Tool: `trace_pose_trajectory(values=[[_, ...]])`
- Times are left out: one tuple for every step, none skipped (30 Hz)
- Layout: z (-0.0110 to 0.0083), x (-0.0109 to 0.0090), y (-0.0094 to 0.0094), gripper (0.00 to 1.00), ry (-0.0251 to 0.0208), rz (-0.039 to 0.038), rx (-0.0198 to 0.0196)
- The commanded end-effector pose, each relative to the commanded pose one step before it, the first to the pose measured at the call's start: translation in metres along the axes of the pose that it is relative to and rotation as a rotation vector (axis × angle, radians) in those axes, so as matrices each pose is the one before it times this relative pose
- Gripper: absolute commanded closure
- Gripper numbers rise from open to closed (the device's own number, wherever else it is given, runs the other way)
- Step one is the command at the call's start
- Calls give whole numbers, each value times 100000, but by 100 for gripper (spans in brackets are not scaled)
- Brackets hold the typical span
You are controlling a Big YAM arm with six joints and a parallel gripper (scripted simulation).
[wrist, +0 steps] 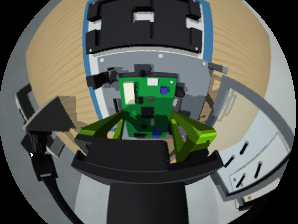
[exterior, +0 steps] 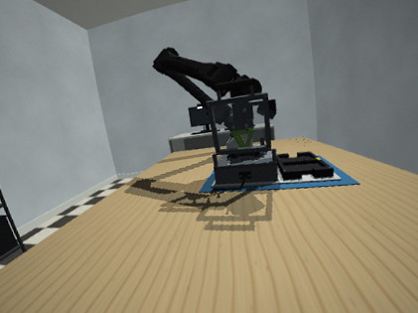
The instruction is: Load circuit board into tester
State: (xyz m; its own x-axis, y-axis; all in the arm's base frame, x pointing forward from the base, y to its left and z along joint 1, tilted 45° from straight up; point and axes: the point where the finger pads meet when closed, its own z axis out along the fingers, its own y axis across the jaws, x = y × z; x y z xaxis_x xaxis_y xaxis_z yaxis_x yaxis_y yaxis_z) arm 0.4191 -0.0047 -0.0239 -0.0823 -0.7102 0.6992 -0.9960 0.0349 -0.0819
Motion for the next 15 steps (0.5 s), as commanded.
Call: trace_pose_trajectory(values=[[-187,292,-1788,28,-1078,2303,1661],[13,-11,-19,28,-6,19,19],[11,-12,-19,28,-8,22,22],[6,-10,-17,28,-10,25,25],[1,-6,-11,28,-7,13,12],[-4,0,-8,28,-5,6,5],[-9,6,-7,28,-6,6,5],[-12,9,-5,28,-6,3,1],[-12,9,-4,28,-4,0,-1],[-10,8,-3,28,-3,0,-2],[-8,7,-3,28,-3,0,-1],[0,0,0,28,0,0,0],[0,0,0,28,0,0,0],[-7,6,-2,28,-2,0,-1],[-6,5,-2,28,-2,0,-1]])
